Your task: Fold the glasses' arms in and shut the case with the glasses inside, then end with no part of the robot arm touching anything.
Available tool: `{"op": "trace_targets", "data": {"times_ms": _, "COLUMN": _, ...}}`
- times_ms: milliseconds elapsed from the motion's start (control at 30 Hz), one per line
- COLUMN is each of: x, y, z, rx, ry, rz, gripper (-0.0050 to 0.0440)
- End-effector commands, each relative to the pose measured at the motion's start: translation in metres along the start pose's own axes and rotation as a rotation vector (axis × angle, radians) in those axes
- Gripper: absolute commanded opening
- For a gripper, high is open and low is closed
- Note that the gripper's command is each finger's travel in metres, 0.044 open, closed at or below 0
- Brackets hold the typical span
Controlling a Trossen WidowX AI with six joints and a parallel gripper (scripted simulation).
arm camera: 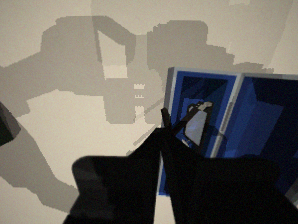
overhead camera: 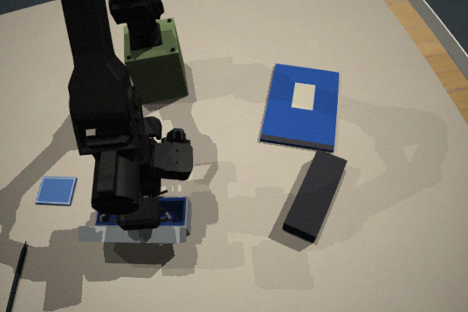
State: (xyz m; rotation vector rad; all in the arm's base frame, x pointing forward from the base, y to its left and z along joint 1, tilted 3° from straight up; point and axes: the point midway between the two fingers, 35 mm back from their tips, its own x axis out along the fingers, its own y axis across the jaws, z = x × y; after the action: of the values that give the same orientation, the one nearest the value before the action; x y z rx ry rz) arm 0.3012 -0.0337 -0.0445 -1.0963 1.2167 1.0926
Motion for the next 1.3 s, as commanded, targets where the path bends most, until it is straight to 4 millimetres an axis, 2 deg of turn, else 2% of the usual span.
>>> {"op": "trace_targets", "data": {"times_ms": 0, "x": 0.0, "y": -0.003, "z": -0.005, "rx": 0.001, "ry": 0.002, "rz": 0.0, "gripper": 0.0}}
{"op": "trace_targets", "data": {"times_ms": 433, "x": 0.0, "y": -0.006, "z": -0.011, "rx": 0.001, "ry": 0.002, "rz": 0.0, "gripper": 0.0}}
{"op": "trace_targets", "data": {"times_ms": 1267, "x": 0.0, "y": -0.007, "z": -0.041, "rx": 0.001, "ry": 0.002, "rz": 0.0, "gripper": 0.0}}
